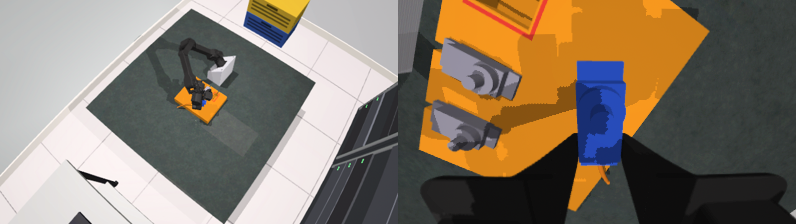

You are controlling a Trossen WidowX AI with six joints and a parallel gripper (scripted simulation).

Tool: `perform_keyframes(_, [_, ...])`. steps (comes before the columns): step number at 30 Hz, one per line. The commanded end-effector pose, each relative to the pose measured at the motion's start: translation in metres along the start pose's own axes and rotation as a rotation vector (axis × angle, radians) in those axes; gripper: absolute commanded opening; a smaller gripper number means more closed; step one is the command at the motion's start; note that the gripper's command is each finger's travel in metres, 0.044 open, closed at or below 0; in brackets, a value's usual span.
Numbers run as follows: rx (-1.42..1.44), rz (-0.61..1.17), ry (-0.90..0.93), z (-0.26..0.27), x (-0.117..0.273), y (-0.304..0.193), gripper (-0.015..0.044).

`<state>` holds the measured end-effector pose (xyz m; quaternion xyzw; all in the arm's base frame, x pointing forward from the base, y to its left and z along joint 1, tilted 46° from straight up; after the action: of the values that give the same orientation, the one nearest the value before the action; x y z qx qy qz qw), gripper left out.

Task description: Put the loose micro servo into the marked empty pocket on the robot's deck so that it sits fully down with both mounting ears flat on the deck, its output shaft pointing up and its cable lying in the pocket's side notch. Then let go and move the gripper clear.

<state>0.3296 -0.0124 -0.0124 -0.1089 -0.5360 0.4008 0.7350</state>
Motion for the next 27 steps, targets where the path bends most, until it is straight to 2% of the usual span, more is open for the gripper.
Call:
perform_keyframes(1, [-0.005,-0.003,-0.011,0.0014,0.0047,-0.0009,0.0000])
perform_keyframes(27, [-0.004,-0.004,-0.011,0.0110,0.0045,0.0020,0.0000])
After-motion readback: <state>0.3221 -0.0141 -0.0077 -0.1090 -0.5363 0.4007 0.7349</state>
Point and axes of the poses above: the point midway between the two fingers, 35 mm back from their tips, its own x axis back along the fingers, its own z axis across the jaws, y = z × x, the point moved 2 cm from there along x, back along the fingers, and after that the axes turned 5 degrees about x, right-handed, at the moved point
